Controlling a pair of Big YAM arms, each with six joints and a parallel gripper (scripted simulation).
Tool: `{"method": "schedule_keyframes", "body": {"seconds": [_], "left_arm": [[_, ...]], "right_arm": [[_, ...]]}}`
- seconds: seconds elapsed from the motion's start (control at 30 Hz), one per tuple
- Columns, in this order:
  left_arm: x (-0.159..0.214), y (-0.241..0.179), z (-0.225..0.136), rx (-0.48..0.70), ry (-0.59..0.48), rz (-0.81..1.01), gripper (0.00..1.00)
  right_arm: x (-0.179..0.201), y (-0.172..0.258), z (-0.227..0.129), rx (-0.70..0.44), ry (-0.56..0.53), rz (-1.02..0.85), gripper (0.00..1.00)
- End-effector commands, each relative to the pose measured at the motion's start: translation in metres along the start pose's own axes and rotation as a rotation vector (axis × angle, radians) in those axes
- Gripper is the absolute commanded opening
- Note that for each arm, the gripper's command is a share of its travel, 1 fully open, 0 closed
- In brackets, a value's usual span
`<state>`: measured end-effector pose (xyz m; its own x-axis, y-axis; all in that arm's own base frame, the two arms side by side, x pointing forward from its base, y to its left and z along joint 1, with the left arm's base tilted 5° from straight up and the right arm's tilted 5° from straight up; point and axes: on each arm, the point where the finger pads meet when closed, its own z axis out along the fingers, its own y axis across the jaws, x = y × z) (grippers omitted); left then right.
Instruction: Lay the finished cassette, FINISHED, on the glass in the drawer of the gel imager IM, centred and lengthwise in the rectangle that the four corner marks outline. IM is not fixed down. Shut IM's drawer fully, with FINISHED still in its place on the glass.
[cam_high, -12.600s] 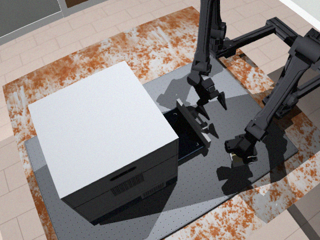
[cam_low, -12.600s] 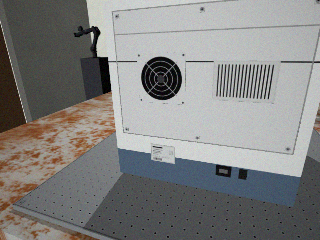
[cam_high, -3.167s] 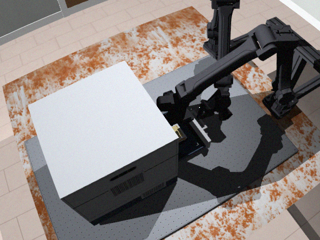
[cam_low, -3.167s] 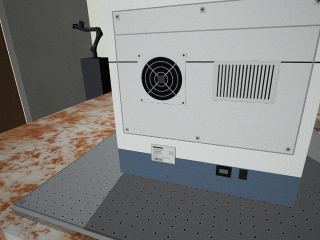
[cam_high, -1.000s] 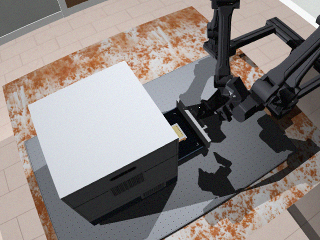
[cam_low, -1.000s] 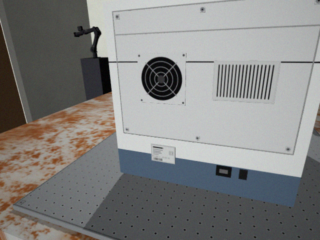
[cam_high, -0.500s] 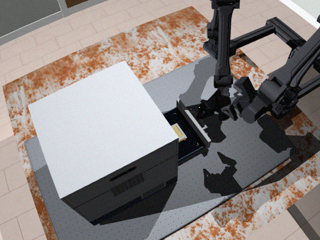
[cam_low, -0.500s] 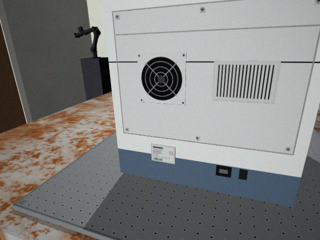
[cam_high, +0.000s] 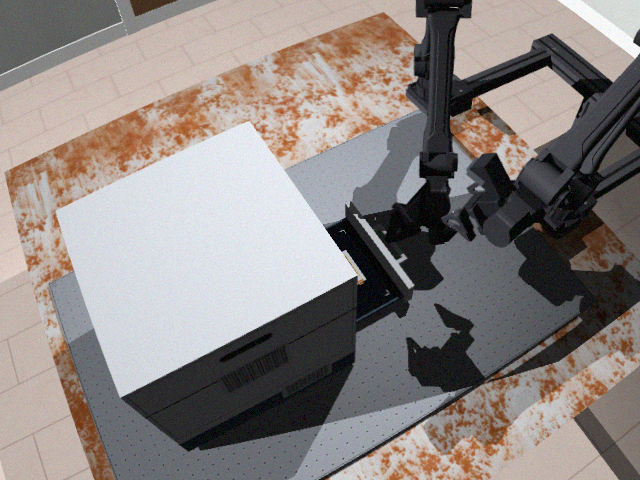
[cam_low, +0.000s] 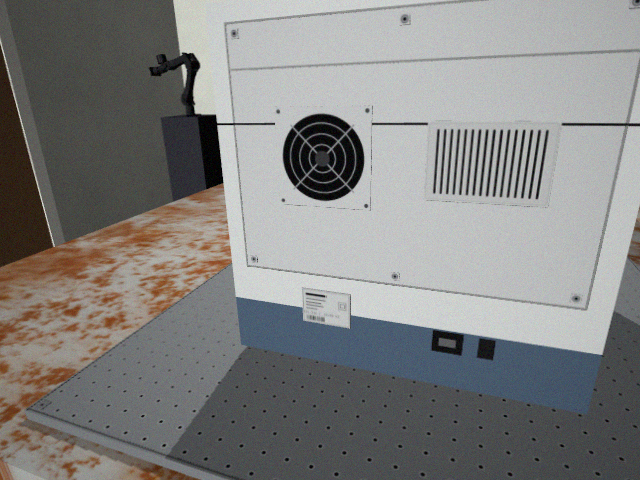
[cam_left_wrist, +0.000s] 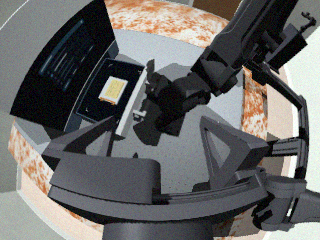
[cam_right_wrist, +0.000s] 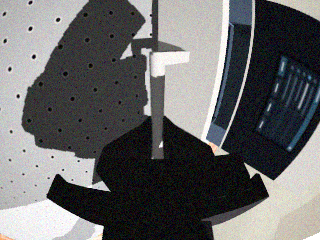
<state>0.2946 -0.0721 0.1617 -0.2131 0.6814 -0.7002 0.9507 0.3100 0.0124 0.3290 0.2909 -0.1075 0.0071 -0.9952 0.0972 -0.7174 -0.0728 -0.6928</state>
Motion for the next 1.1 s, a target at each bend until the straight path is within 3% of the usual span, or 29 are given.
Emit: {"method": "schedule_keyframes", "body": {"seconds": [0.0, 0.3, 0.4, 0.8, 0.9, 1.07], "left_arm": [[-0.013, 0.009, -0.007, -0.018, -0.018, 0.045, 1.0], [-0.013, 0.009, -0.007, -0.018, -0.018, 0.045, 1.0], [-0.013, 0.009, -0.007, -0.018, -0.018, 0.045, 1.0], [-0.013, 0.009, -0.007, -0.018, -0.018, 0.045, 1.0], [-0.013, 0.009, -0.007, -0.018, -0.018, 0.045, 1.0], [-0.013, 0.009, -0.007, -0.018, -0.018, 0.045, 1.0]], "right_arm": [[-0.016, -0.111, 0.021, 0.155, -0.034, 0.155, 0.04], [-0.011, -0.129, 0.052, 0.144, -0.025, 0.132, 0.04], [-0.01, -0.135, 0.078, 0.118, -0.016, 0.099, 0.04], [-0.004, -0.18, 0.103, 0.136, -0.017, 0.101, 0.04], [-0.004, -0.181, 0.104, 0.132, -0.016, 0.096, 0.04], [-0.007, -0.145, 0.136, 0.022, -0.005, 0.0, 0.04]]}}
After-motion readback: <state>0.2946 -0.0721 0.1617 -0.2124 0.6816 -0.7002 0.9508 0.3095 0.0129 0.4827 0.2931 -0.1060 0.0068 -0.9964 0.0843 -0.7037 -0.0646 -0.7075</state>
